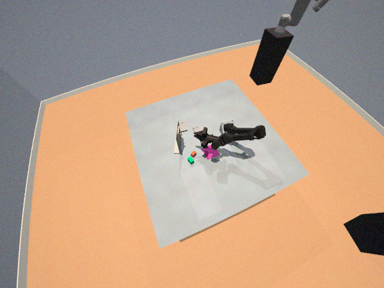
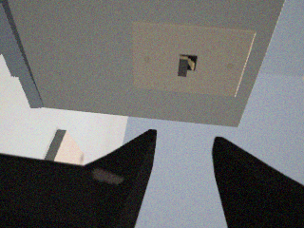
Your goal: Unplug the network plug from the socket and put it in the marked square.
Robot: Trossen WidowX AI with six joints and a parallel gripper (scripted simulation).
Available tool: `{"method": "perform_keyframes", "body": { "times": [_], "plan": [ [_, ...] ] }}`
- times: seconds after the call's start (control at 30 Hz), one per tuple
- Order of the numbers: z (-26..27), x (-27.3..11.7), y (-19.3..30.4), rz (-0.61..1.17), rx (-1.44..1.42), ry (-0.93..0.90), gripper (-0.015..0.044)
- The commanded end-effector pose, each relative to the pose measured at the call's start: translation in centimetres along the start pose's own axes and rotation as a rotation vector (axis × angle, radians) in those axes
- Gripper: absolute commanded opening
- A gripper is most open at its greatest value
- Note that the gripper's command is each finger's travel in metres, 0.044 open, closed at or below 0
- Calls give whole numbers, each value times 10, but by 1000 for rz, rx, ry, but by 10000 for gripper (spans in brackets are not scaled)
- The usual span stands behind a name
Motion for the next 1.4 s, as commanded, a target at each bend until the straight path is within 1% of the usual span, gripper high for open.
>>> {"method": "perform_keyframes", "body": {
  "times": [0.0, 0.37, 1.37],
  "plan": [
    [1, 10, -5, -5, -4, -4, 156],
    [2, 42, -11, -7, -6, 1, 156],
    [4, 74, -21, -7, -6, 6, 156]
  ]
}}
Point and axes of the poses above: the point midway between the two fingers, 35 mm back from their tips, its own x axis out along the fingers, its own z axis across the jaws, y = z × x, the point moved 9 cm from there along -x, back along the fingers, and after that the axes turned 15 degrees about x, right-handed, at the moved point
